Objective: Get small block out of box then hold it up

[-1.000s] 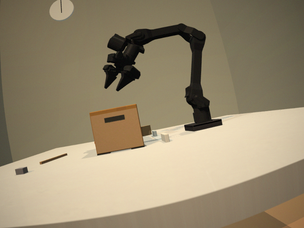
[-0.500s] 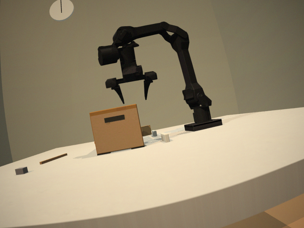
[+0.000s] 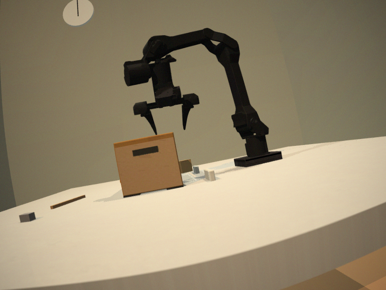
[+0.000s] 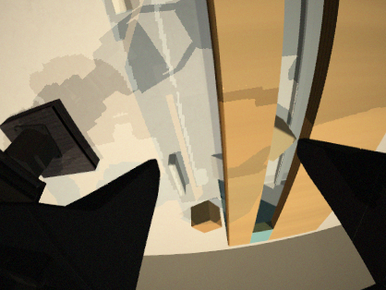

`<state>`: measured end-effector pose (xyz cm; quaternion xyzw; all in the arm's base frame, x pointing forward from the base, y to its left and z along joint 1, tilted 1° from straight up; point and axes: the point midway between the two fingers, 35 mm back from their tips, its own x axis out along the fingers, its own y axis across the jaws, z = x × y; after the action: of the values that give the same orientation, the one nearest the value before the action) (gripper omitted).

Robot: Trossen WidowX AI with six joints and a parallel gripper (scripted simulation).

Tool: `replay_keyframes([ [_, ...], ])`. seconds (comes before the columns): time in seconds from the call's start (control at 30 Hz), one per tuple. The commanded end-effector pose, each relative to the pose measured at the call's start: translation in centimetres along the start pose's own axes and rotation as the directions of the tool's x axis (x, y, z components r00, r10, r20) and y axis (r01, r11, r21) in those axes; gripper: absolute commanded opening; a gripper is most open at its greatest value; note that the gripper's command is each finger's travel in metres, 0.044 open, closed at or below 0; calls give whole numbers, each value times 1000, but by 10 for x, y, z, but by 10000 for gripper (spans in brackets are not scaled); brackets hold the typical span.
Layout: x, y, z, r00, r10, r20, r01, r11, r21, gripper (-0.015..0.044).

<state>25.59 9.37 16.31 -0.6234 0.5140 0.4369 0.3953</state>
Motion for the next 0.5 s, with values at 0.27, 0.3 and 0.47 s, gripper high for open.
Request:
replay_keyframes([
  [0.27, 20, 0, 6, 1000, 5, -6, -5, 1000, -6, 400],
  [0.3, 21, 0, 7, 1000, 5, -6, -5, 1000, -6, 400],
  [0.47, 29, 0, 9, 1000, 5, -6, -5, 1000, -6, 400],
])
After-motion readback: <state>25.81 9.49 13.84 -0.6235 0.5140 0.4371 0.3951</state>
